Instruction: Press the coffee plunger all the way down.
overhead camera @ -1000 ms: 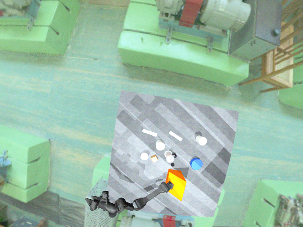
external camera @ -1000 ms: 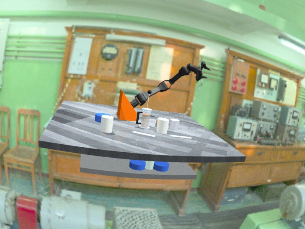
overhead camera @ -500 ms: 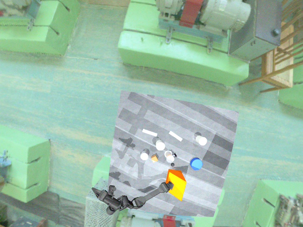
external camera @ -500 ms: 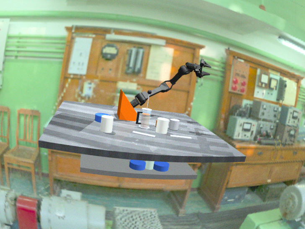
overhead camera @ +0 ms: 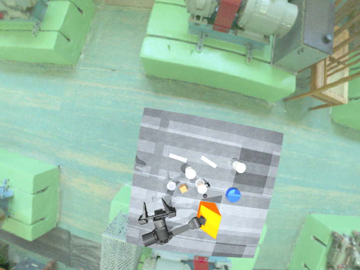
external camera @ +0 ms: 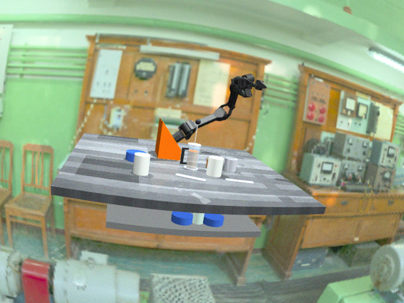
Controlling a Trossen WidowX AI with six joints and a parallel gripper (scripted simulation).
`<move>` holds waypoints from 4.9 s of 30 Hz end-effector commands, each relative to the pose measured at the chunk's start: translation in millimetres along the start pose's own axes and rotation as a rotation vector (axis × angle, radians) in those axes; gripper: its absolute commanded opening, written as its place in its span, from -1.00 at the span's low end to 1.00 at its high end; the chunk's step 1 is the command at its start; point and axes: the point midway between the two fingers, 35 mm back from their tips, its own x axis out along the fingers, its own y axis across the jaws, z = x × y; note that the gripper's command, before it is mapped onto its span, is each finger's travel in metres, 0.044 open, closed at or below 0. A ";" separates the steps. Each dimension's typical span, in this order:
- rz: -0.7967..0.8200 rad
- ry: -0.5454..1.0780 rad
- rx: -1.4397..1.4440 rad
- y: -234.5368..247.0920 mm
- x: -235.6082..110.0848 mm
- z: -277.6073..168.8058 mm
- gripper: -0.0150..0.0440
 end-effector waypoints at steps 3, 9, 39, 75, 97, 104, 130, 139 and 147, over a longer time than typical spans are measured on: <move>0.228 -0.038 0.418 95.2 -13.9 11.0 1.00; 0.468 -0.029 0.985 189.8 -54.4 44.4 1.00; 0.675 0.313 3.020 275.7 -170.7 211.4 1.00; 0.669 0.311 3.022 282.8 -135.6 227.1 0.82; 0.671 0.312 3.021 283.5 -135.4 228.5 -0.10; 0.684 0.318 3.016 288.2 -133.7 237.8 -0.10; 0.707 0.335 3.004 304.1 -126.8 277.2 -0.10; 0.702 0.334 3.005 307.7 -124.1 291.7 -0.10; 0.691 0.329 3.010 309.5 -121.4 304.7 -0.10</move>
